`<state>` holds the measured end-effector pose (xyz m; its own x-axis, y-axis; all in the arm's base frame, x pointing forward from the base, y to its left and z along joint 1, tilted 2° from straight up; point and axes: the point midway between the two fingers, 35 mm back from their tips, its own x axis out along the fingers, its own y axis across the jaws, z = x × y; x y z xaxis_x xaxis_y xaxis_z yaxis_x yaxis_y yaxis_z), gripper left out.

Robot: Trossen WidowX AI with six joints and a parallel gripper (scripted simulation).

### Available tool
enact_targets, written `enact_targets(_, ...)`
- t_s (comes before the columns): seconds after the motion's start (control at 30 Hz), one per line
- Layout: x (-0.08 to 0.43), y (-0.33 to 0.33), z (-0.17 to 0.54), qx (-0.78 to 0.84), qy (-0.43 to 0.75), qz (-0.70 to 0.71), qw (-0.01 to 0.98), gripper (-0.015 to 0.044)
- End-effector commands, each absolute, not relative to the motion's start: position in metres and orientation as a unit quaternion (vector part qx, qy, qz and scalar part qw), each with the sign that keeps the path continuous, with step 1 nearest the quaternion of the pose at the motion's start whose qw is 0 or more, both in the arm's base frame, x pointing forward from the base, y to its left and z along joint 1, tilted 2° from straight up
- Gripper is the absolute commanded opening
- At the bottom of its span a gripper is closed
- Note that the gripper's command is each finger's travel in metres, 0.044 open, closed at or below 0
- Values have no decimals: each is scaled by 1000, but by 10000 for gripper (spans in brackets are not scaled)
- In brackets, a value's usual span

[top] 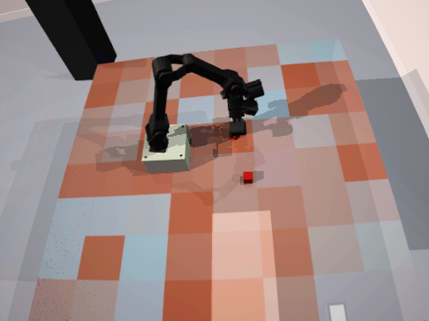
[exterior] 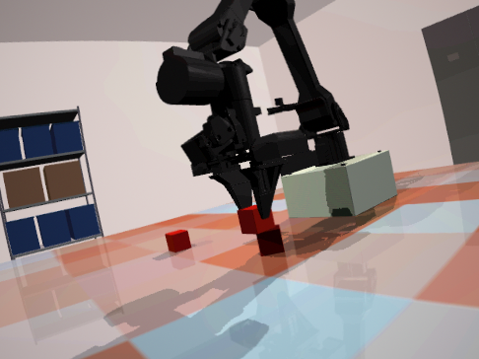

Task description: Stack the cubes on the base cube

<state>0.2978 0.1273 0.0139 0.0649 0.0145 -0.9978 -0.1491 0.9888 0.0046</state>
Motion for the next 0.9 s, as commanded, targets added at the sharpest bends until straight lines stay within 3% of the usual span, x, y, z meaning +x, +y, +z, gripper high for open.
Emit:
enact_targets(0.0,298,127,13,-52,680,57,729,105)
enact_targets(0.43,298,127,12,-53,680,57,729,105)
enact_targets(0.57,298,127,12,-53,680,57,729,205)
enact_targets(0.87,297,127,22,-50,681,57,728,205)
